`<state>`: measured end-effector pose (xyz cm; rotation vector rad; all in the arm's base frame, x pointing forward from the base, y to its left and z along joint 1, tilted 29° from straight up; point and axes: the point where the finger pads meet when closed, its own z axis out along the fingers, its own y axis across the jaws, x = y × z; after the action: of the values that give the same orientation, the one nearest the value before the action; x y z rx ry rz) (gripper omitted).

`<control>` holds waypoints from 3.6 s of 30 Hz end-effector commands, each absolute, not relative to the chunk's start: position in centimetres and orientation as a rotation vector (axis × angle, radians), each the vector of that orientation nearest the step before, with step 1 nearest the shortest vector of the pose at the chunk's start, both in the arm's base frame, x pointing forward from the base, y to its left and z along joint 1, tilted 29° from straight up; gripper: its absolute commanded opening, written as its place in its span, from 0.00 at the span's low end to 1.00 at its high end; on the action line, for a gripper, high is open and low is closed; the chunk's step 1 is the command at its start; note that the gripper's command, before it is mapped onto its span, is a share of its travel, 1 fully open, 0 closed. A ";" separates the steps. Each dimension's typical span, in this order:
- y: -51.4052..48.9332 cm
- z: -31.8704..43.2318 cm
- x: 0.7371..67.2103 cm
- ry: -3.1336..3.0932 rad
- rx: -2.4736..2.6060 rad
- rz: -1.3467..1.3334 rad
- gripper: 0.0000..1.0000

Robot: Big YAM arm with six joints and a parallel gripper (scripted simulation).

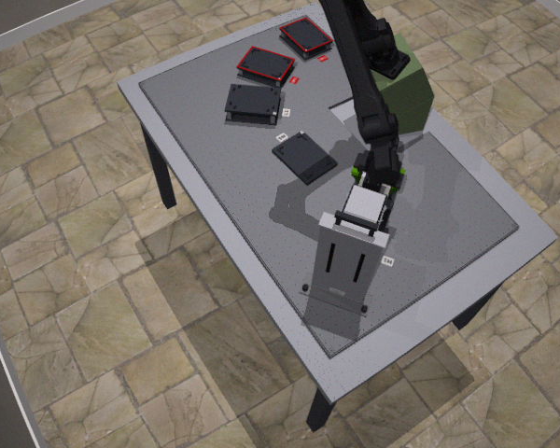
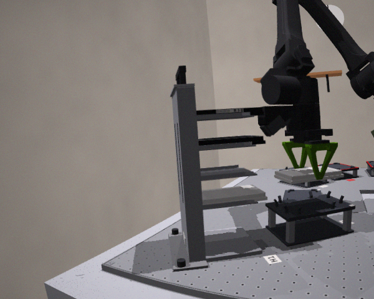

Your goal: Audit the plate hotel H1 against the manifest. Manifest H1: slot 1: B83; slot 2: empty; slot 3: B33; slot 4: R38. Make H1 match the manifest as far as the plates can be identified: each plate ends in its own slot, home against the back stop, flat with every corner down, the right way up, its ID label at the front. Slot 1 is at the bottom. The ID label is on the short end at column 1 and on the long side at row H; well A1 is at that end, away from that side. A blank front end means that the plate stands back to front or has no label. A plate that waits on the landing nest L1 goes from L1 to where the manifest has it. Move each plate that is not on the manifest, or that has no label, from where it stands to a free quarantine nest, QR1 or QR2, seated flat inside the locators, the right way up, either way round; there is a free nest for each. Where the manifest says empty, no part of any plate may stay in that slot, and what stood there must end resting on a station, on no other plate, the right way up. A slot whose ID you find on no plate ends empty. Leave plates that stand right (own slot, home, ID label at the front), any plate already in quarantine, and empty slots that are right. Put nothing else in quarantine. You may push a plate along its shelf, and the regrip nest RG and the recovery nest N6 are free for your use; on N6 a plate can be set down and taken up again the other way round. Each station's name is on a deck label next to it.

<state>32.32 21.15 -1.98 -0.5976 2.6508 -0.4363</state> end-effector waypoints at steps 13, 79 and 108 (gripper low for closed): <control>23.2 1.8 31.6 2.625 -0.581 -0.401 0.86; 16.5 12.0 30.3 2.671 -0.016 -0.302 0.86; 9.1 16.2 33.8 2.652 -0.015 -0.295 0.86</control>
<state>33.32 9.67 14.75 0.0046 2.6731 -0.3006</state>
